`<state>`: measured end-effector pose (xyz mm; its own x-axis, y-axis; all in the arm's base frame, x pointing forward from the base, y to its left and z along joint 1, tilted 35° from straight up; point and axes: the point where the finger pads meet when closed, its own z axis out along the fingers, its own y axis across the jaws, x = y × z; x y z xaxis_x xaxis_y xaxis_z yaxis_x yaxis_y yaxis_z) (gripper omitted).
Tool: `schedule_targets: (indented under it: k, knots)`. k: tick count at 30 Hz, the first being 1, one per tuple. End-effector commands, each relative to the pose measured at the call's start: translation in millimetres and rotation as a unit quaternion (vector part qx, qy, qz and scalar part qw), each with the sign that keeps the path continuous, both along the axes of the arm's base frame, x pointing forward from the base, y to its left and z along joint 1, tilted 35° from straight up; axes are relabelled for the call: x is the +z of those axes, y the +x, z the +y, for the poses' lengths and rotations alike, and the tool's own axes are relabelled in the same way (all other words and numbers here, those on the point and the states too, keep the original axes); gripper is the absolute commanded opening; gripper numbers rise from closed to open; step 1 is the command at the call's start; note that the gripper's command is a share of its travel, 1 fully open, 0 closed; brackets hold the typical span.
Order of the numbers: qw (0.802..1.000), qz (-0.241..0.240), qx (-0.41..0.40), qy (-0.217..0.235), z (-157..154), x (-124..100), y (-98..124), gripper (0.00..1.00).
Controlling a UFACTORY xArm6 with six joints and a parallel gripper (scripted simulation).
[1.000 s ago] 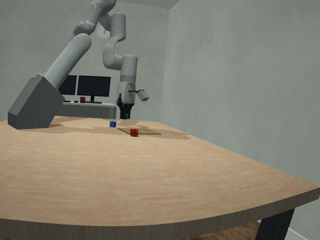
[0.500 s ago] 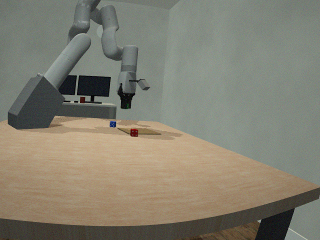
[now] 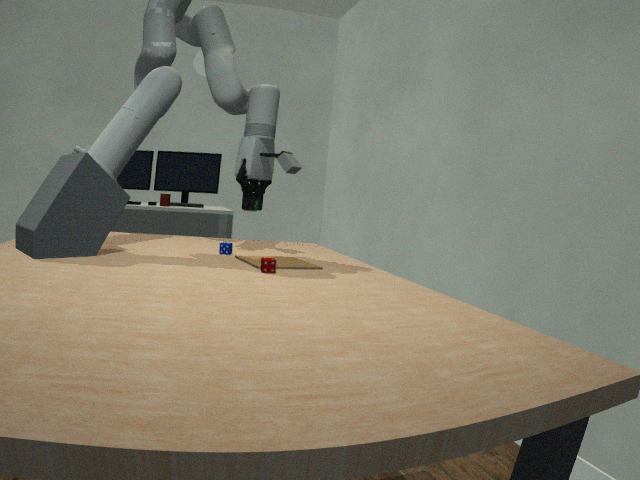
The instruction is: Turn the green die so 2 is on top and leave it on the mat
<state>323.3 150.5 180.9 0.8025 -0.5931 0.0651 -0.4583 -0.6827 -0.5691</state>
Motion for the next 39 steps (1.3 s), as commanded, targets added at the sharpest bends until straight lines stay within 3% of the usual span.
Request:
schedule_targets:
  k: [1, 12, 15, 30, 39]
  knots:
    - [1.0, -0.002, 0.002, -0.001, -1, 1, 1, 0.21]
    - [0.99, -0.051, 0.116, -0.061, -41, -9, 34, 0.21]
    - [0.99, -0.052, 0.117, -0.062, -41, -10, 35, 0.21]
    - [0.942, -0.141, 0.276, -0.129, -110, -29, 78, 0.21]
    - [0.933, -0.155, 0.295, -0.138, -120, -32, 83, 0.21]
